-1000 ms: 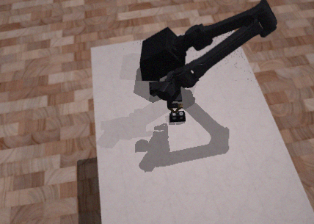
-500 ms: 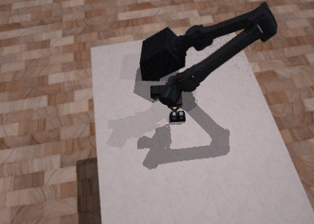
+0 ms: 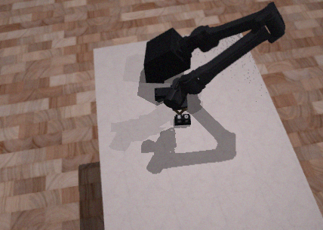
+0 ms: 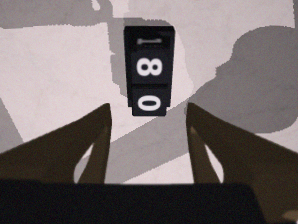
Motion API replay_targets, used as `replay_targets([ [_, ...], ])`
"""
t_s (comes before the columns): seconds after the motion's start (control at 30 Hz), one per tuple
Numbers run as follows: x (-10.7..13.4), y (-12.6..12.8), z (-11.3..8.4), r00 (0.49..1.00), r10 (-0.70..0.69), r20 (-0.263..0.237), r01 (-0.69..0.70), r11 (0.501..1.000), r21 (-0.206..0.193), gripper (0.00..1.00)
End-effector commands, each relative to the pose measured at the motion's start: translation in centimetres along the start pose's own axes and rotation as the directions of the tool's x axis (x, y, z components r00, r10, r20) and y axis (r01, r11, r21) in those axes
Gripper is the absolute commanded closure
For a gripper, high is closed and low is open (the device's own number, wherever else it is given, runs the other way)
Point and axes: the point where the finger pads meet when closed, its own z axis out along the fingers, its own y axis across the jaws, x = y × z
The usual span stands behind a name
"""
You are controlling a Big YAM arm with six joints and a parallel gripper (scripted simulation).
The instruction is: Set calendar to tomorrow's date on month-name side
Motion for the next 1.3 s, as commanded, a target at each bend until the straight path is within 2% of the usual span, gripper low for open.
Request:
replay_targets([
  [0.0,-0.6,0.4,-0.9,1.0,0.028,0.004,-0.028,0.999,-0.026,0.53],
  [0.33,-0.6,0.4,-0.7,1.0,0.025,0.004,-0.024,0.999,-0.027,0.53],
  [0.5,-0.5,0.2,-0.2,1.0,0.018,0.003,-0.018,1.0,-0.018,0.53],
  [0.63,-0.1,-0.1,0.7,1.0,0.01,-0.001,-0.01,1.0,0.004,0.53],
  [1.27,-0.1,0.1,2.9,1.0,0.006,0.0,-0.006,1.0,0.001,0.53],
])
